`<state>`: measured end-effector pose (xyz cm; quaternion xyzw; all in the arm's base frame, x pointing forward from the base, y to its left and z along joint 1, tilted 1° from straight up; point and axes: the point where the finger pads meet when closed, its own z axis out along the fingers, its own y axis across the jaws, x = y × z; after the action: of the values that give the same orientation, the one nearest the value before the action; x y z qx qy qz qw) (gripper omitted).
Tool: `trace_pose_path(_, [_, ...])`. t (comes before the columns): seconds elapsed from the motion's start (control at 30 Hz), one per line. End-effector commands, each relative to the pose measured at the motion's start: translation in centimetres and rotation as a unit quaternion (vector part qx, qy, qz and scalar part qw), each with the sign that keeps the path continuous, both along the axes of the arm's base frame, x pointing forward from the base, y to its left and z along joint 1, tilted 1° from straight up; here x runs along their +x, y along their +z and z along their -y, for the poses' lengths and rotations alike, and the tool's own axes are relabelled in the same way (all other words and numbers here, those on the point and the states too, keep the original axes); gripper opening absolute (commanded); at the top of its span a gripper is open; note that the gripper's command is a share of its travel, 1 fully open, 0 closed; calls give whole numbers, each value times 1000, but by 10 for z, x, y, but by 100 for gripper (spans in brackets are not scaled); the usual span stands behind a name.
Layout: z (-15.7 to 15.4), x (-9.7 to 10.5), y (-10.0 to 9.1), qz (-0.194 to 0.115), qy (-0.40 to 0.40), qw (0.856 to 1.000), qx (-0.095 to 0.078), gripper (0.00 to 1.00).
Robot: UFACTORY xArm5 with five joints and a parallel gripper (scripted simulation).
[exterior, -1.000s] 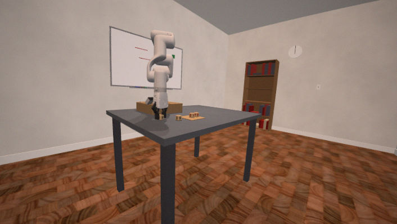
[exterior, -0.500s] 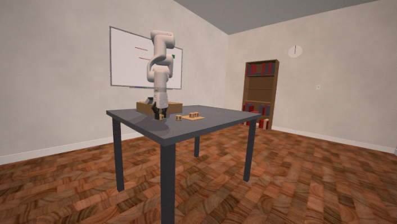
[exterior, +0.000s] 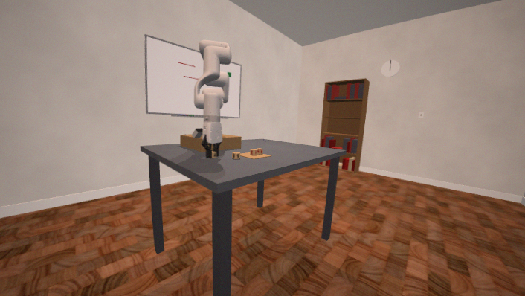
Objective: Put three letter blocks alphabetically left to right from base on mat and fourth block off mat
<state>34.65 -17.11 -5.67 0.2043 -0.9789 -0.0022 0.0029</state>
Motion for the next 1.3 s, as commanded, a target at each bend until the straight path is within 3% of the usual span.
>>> trace_pose_path(0.0, [1, 1, 1, 1, 0, 1000, -1, 47])
trace_pose_path(0.03, [1, 1, 1, 1, 0, 1000, -1, 47])
trace_pose_path(0.07, [1, 1, 1, 1, 0, 1000, -1, 27])
trace_pose_path(1.27, [1, 1, 2, 1, 0, 1000, -1, 27])
